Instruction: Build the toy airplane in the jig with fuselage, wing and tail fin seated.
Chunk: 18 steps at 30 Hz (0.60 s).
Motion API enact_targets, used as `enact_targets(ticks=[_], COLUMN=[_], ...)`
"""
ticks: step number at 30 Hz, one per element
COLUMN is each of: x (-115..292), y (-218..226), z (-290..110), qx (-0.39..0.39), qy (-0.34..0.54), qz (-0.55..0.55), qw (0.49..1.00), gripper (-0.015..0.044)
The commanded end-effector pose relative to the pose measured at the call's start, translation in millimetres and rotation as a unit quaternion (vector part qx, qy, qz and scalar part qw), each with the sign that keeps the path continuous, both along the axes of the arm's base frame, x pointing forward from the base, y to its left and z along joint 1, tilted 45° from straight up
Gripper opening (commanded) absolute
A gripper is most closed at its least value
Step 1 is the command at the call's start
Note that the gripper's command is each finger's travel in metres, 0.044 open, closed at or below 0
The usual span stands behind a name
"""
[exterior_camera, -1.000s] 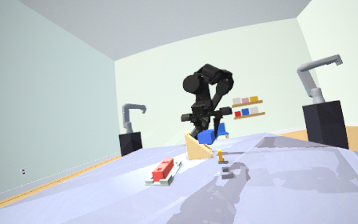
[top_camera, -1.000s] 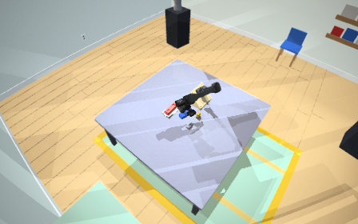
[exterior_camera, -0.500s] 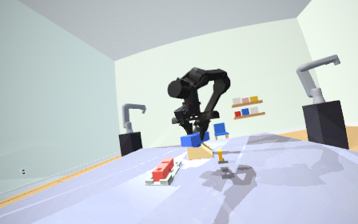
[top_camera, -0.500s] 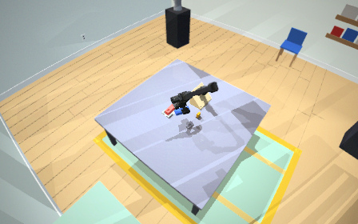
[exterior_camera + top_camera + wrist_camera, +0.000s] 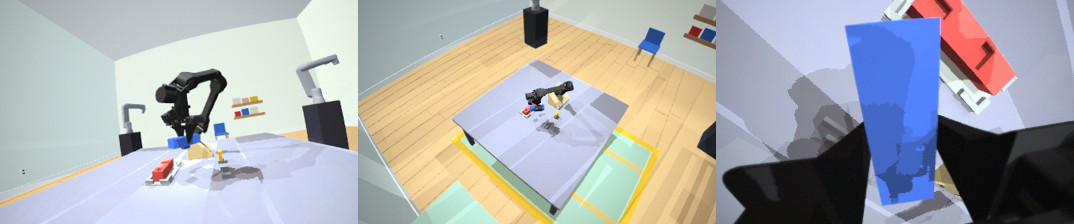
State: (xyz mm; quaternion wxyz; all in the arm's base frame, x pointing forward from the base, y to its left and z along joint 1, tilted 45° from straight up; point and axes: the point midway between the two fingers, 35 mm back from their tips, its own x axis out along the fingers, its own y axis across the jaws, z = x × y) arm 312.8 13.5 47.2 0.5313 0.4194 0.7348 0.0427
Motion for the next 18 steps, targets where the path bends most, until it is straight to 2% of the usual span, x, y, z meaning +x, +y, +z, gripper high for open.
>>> enact_targets(ticks=[1,18], x=[-3,-18], y=[-9,-41], z=[-13,-56], qx=[-0.004,-0.014], qy=[0.027,0.127], qz=[-0.026,-0.137], qw=[0.999,0.982], gripper=[0.0000,0.0000])
